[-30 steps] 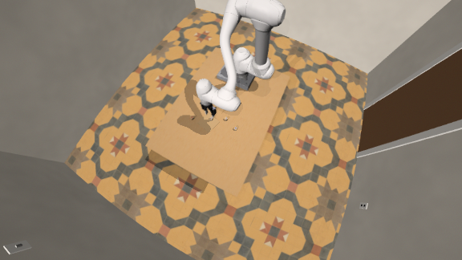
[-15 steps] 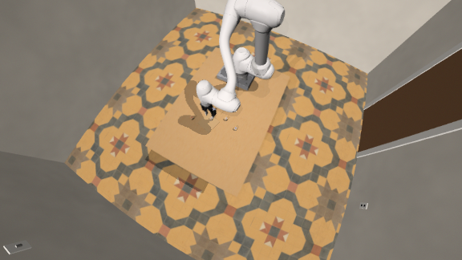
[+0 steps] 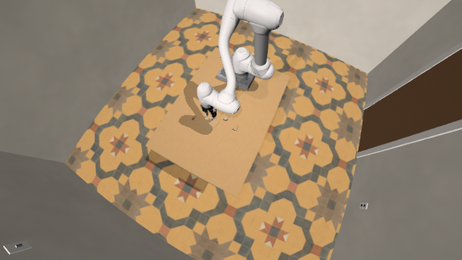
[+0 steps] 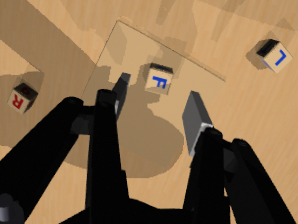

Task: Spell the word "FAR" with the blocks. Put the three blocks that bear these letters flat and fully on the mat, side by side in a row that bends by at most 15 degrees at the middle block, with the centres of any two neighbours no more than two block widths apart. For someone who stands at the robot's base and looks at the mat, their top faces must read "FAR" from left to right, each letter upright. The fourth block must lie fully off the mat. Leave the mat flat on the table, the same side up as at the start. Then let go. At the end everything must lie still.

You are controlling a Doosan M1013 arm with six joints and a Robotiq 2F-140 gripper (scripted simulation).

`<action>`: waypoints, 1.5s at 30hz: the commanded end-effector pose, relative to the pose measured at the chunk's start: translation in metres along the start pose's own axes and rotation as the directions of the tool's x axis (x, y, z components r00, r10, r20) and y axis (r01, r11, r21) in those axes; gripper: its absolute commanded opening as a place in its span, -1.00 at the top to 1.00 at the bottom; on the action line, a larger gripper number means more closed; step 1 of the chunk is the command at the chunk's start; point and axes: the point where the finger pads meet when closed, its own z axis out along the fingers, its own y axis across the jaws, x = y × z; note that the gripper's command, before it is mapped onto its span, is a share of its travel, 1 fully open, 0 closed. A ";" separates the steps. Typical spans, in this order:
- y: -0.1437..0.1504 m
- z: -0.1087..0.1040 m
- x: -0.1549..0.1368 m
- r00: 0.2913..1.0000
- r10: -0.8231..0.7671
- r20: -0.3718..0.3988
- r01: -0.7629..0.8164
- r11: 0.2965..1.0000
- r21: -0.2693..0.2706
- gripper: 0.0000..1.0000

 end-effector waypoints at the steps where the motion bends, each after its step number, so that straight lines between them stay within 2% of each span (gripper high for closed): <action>1: 0.000 0.010 0.003 1.000 -0.002 -0.006 0.002 1.000 0.000 0.26; 17: 0.000 0.022 0.003 1.000 -0.002 -0.006 0.002 1.000 0.000 0.26; 45: 0.000 0.023 0.003 1.000 -0.002 -0.006 0.002 1.000 0.000 0.26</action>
